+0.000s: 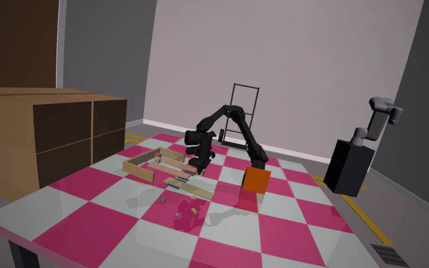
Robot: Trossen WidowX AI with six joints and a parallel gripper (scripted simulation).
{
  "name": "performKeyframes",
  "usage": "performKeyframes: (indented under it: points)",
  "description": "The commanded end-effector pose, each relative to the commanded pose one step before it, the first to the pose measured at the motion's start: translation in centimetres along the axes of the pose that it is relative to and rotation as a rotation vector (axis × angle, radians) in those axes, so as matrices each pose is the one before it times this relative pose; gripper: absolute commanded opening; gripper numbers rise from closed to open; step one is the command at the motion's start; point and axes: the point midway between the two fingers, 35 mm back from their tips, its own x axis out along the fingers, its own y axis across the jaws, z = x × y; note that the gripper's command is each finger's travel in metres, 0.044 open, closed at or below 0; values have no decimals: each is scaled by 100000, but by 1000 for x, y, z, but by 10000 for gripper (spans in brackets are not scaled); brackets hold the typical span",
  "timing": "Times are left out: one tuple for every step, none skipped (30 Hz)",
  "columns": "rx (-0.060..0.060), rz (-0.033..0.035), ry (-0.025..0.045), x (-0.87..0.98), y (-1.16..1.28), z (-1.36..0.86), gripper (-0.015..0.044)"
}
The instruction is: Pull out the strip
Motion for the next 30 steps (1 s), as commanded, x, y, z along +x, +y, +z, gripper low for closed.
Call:
performKeyframes:
  points:
    - [192,637,-93,-2197,-52,-195,0]
    - [-1,-1,9,-609,-12,-18,0]
    - [1,-7,5,-367,-12,-15,0]
    - [1,-3,2,-122,-5,-6,0]
    - [0,0,0,0,0,0,0]
    - [0,0,0,0,0,0,0]
    - [0,0,0,0,0,0,0]
    - [0,0,0,0,0,0,0]
    - [0,0,0,0,0,0,0]
    - [0,0,0,0,0,0,0]
    - [0,0,0,0,0,0,0]
    - [0,0,0,0,0,0,0]
    - [0,0,0,0,0,0,0]
    - [0,0,0,0,0,0,0]
    - [0,0,0,0,0,0,0]
    - [0,0,0,0,0,0,0]
    - [0,0,0,0,0,0,0]
    - [0,0,0,0,0,0,0]
    - [0,0,0,0,0,0,0]
    - [0,0,0,0,0,0,0]
    - [0,0,0,0,0,0,0]
    - [0,0,0,0,0,0,0]
    - [0,0,0,0,0,0,0]
    - [0,0,0,0,0,0,0]
    - [0,0,0,0,0,0,0]
    - [0,0,0,0,0,0,0]
    - [0,0,0,0,0,0,0]
    - [0,0,0,0,0,0,0]
    - [0,0,0,0,0,0,0]
    - [0,0,0,0,0,0,0]
